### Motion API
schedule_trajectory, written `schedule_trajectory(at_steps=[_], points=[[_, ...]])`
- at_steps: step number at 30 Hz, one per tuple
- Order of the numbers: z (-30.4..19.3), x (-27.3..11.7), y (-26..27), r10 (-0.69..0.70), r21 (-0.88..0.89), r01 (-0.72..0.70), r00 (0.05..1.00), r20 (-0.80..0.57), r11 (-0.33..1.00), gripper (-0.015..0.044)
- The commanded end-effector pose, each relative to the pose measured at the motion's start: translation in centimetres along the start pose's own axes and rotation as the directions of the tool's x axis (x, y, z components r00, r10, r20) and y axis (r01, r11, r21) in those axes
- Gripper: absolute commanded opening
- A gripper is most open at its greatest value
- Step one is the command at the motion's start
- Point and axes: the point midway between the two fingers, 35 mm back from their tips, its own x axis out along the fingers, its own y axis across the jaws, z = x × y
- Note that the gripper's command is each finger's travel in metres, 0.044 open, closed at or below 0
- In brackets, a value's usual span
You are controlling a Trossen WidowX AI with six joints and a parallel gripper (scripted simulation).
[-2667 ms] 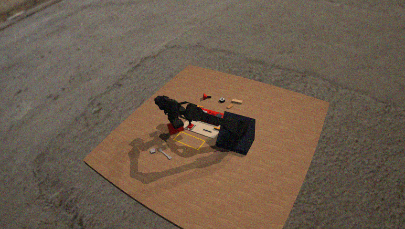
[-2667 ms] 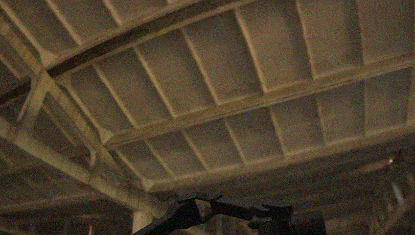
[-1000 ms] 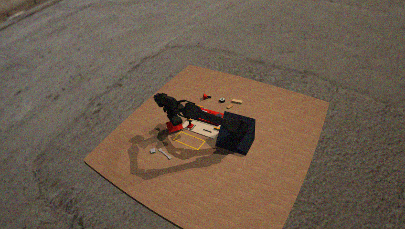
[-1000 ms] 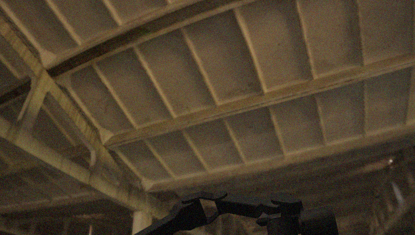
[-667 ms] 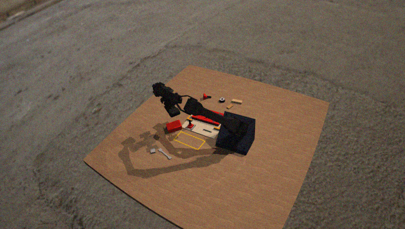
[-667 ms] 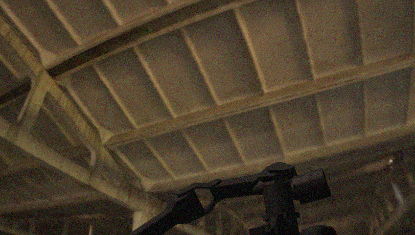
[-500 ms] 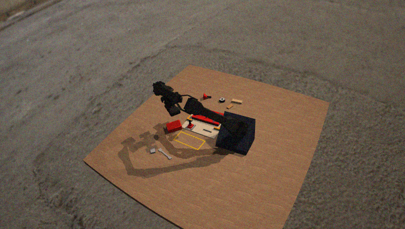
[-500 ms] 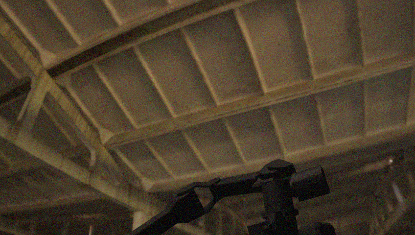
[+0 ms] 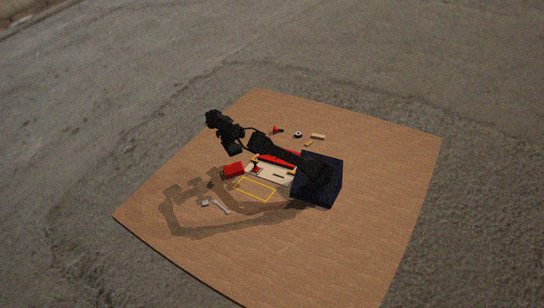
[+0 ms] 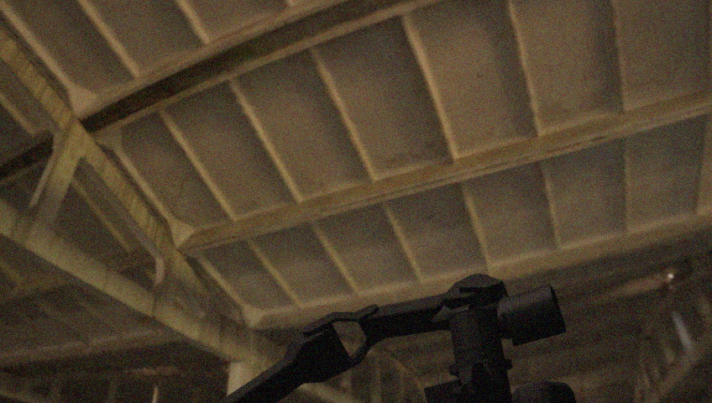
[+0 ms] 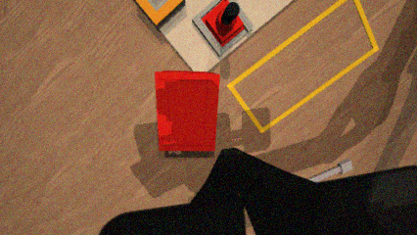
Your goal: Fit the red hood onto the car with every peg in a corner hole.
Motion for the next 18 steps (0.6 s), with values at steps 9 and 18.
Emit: schedule_trajectory(at_steps=[9, 18], points=[[0.0, 1.1, 0.8, 0.000, -0.641, 0.001, 1.000, 0.002, 0.768, 0.0236], [0.0, 2.4, 1.5, -0.003, -0.999, 0.004, 1.000, 0.004, 0.034, 0.0440]])
